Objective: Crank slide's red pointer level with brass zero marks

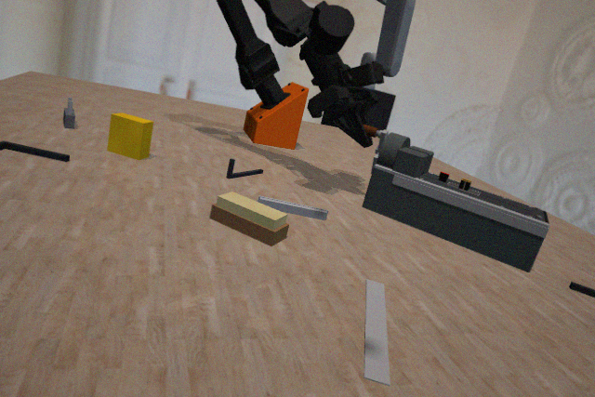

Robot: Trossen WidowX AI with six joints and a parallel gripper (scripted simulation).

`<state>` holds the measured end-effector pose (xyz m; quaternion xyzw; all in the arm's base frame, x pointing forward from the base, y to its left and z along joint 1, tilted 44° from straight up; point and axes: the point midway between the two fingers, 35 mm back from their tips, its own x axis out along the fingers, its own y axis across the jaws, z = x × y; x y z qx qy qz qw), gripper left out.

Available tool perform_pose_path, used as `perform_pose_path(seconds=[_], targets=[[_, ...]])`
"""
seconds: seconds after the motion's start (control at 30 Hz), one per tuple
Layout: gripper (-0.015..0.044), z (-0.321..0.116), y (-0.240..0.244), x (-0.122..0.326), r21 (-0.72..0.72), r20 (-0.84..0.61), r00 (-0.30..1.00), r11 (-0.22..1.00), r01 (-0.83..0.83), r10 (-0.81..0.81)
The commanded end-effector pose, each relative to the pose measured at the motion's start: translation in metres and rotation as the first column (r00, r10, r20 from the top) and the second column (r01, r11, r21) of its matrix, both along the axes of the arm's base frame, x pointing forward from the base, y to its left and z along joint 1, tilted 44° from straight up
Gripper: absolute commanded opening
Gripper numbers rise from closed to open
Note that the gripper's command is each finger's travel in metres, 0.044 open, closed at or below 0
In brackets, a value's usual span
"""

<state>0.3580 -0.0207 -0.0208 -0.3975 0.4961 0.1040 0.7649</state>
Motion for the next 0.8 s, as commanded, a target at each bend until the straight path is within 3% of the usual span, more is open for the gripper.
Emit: perform_pose_path(seconds=[0.0,0.77], targets=[[0.0,0.003,-0.008,0.004,-0.01,0.013,1.0,1.0,0.018,-0.018],[0.0,0.0,-0.02,0.008,-0.011,0.013,1.0,1.0,0.018,-0.018]])
